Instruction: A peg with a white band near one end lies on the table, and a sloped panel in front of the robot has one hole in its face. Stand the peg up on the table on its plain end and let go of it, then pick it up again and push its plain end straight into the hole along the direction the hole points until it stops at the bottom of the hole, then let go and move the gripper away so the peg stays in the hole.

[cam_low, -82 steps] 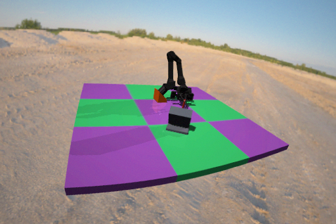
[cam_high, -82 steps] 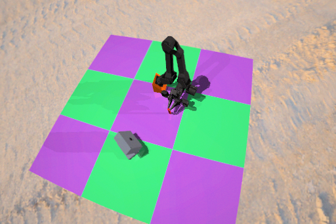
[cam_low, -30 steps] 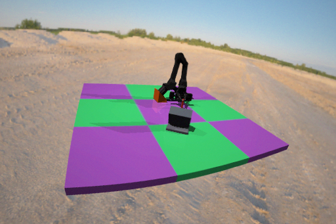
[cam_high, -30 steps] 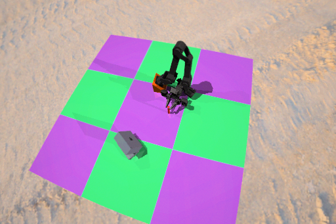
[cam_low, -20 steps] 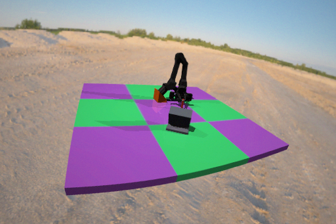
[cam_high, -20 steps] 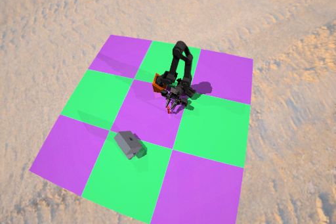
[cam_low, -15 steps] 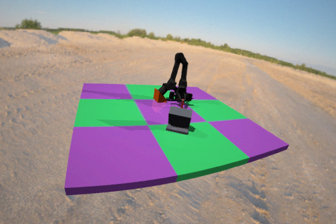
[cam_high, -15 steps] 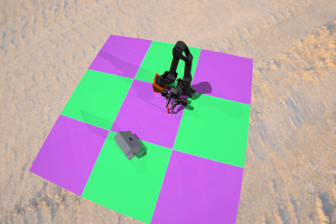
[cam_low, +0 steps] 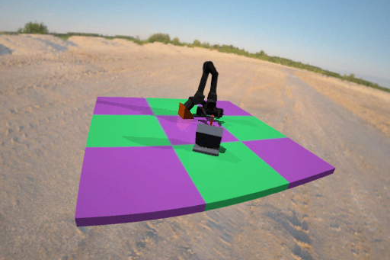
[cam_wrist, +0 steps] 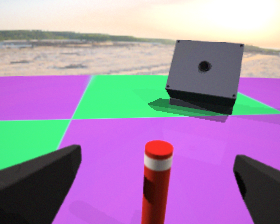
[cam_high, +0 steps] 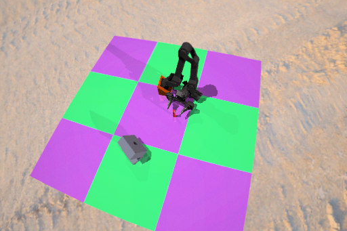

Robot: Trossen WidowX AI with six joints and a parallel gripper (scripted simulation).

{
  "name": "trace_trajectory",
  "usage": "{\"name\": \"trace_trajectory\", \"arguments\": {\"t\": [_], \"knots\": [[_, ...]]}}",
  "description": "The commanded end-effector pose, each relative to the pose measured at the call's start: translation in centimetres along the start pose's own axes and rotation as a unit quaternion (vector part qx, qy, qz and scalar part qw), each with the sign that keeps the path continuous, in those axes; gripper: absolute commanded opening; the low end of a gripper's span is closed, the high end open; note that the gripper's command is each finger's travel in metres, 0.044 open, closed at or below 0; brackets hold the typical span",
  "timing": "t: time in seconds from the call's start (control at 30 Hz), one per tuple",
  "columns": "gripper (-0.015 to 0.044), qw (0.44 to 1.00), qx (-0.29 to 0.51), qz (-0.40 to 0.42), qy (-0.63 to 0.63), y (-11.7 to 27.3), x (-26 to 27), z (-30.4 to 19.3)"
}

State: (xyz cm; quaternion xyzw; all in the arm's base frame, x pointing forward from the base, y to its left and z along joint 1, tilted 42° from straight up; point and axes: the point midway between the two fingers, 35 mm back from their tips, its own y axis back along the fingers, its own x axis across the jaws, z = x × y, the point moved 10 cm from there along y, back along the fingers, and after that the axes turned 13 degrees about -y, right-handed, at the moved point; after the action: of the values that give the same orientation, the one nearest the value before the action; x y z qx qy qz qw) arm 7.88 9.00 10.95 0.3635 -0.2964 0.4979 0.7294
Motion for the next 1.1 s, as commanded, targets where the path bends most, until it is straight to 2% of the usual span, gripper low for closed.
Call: {"name": "trace_trajectory", "arguments": {"t": [0.0, 0.1, 0.37, 0.57, 0.8, 1.07], "knots": [[0.0440, 1.000, 0.000, 0.000, 0.001, 0.0, 0.0, 0.0], [0.0440, 1.000, 0.000, -0.003, 0.001, 0.0, 0.0, 0.0], [0.0440, 0.994, 0.011, -0.103, -0.017, -1.9, 1.6, 2.4], [0.0440, 0.989, 0.032, -0.142, -0.038, -2.9, 2.6, 5.0], [0.0440, 0.988, 0.050, -0.137, -0.056, -3.1, 3.4, 8.6], [0.0440, 0.995, 0.040, -0.081, -0.047, -1.6, 3.8, 12.6]]}}
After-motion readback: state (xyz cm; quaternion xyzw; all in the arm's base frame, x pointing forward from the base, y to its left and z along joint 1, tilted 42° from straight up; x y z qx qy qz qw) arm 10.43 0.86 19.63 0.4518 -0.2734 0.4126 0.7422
